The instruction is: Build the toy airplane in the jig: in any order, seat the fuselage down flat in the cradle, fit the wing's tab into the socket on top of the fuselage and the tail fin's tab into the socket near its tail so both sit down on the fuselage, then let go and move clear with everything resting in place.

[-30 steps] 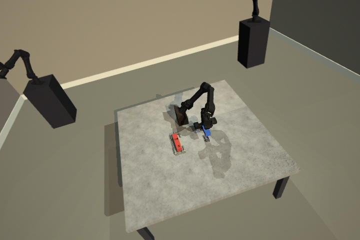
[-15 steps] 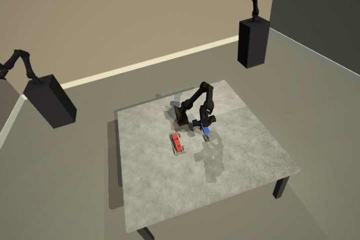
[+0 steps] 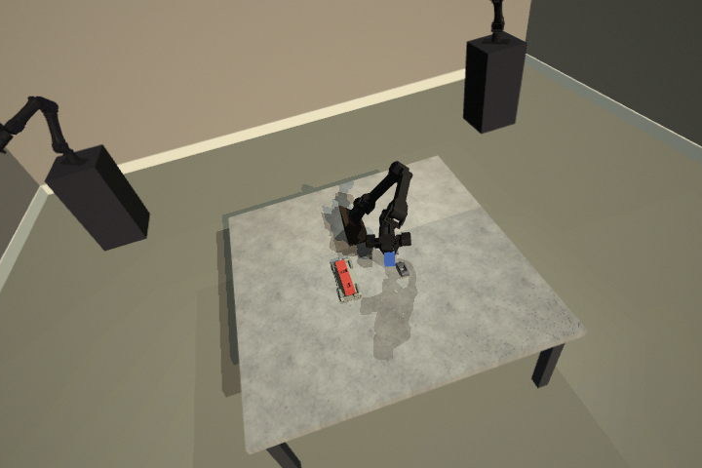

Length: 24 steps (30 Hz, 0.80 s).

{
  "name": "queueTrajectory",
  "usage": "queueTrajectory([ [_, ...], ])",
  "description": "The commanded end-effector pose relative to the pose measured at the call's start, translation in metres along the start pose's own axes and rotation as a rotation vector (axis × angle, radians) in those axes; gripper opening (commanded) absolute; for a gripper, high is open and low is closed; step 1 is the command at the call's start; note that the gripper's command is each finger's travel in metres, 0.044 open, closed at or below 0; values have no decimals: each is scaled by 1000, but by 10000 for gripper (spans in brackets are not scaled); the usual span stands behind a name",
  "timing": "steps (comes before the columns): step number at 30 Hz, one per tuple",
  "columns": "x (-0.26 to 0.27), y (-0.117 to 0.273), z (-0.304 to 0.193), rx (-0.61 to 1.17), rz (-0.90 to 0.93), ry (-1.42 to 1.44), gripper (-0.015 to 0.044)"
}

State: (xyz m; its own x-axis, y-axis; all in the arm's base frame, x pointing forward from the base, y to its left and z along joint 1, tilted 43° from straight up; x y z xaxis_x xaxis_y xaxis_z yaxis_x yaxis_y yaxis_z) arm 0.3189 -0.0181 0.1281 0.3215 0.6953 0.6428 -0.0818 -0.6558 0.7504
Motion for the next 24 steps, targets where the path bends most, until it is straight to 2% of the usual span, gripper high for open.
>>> queueTrajectory([
  [1,-13,-1,4,-3,-6,-71,0],
  [24,-86,-12,17,-7,-16,-469,0],
])
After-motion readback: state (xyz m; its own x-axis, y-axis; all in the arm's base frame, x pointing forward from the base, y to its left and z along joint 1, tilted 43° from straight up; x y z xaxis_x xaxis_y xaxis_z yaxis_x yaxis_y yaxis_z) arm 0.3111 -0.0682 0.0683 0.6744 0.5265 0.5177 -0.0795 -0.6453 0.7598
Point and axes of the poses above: the point midway between the two fingers, 35 mm back from their tips, its own y axis back along the fingers, its own x axis across the jaws, z = x × y, the point moved 2 cm from there along y, back along the fingers
